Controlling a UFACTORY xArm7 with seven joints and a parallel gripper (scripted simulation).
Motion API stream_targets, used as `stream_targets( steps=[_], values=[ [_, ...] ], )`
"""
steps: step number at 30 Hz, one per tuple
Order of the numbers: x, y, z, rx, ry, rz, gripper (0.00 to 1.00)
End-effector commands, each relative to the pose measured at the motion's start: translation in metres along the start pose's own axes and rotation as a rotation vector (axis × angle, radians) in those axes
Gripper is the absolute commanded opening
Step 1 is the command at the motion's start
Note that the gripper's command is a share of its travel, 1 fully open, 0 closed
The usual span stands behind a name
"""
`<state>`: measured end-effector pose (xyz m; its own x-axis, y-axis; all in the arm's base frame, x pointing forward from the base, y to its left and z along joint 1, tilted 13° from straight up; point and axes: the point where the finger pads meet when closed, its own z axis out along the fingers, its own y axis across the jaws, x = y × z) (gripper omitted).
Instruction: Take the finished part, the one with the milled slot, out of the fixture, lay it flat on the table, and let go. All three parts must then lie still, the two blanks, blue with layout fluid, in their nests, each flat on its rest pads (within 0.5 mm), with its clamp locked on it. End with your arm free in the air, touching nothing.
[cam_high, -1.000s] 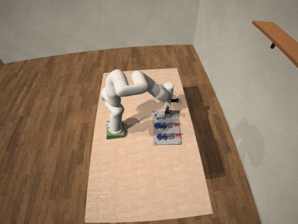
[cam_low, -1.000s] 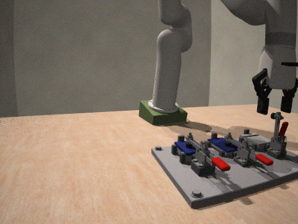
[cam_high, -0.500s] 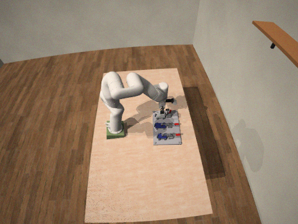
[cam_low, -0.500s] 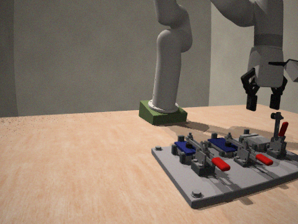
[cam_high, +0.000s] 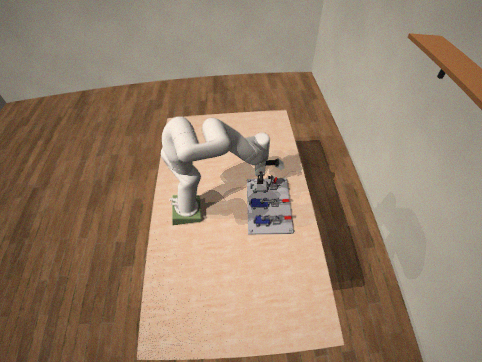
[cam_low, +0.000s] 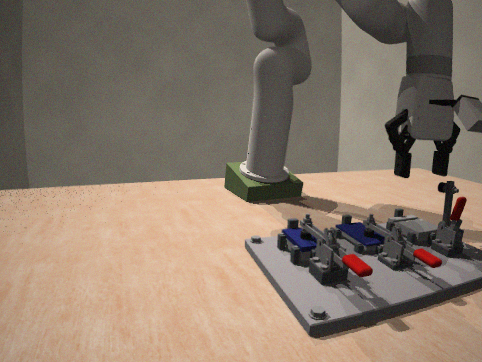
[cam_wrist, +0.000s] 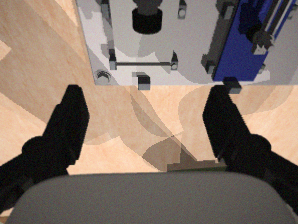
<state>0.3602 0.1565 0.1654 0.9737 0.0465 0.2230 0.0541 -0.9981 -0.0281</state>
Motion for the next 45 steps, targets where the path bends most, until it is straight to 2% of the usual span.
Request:
stream_targets(
  steps=[1, 10, 25, 45],
  values=[
    [0.001, -0.001, 0.000, 0.002, 0.003, 0.000, 1.00],
    [0.001, -0.001, 0.010, 0.002, 0.003, 0.000, 1.00],
    [0.001, -0.001, 0.048, 0.002, 0.003, 0.000, 1.00],
    [0.001, -0.001, 0.054, 0.002, 0.003, 0.000, 1.00]
  ],
)
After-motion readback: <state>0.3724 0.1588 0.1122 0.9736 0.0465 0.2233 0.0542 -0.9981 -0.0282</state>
